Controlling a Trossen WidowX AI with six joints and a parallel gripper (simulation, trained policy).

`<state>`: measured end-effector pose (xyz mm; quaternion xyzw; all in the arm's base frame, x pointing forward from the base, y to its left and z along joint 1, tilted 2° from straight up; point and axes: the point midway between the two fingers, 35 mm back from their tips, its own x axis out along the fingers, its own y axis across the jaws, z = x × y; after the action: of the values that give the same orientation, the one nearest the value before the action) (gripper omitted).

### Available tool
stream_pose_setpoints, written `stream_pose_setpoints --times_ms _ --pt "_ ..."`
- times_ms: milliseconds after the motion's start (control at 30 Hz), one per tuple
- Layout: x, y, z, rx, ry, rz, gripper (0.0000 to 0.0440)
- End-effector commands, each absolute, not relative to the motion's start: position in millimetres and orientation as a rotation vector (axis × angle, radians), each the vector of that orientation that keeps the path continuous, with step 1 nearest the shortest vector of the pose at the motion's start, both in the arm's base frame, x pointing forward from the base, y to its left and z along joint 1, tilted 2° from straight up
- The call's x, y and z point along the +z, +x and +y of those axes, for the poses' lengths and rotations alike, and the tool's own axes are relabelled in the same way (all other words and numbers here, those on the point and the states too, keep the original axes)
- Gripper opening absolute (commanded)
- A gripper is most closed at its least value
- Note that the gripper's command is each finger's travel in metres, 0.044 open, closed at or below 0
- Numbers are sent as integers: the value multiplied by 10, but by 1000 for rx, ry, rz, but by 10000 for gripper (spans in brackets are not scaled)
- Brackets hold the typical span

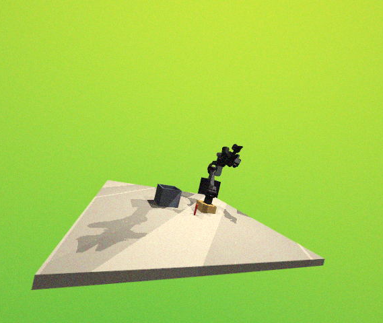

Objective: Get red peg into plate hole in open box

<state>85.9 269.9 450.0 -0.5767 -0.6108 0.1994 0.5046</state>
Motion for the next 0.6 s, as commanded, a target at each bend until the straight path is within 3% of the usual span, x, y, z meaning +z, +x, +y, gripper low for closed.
stream_pose_setpoints --times_ms 0,67,567 --pt "4488 896 2705 505 -1381 -1445 417" --pt "4460 964 2712 553 -1354 -1389 440" --pt "4220 1478 2676 803 -1104 -942 440"
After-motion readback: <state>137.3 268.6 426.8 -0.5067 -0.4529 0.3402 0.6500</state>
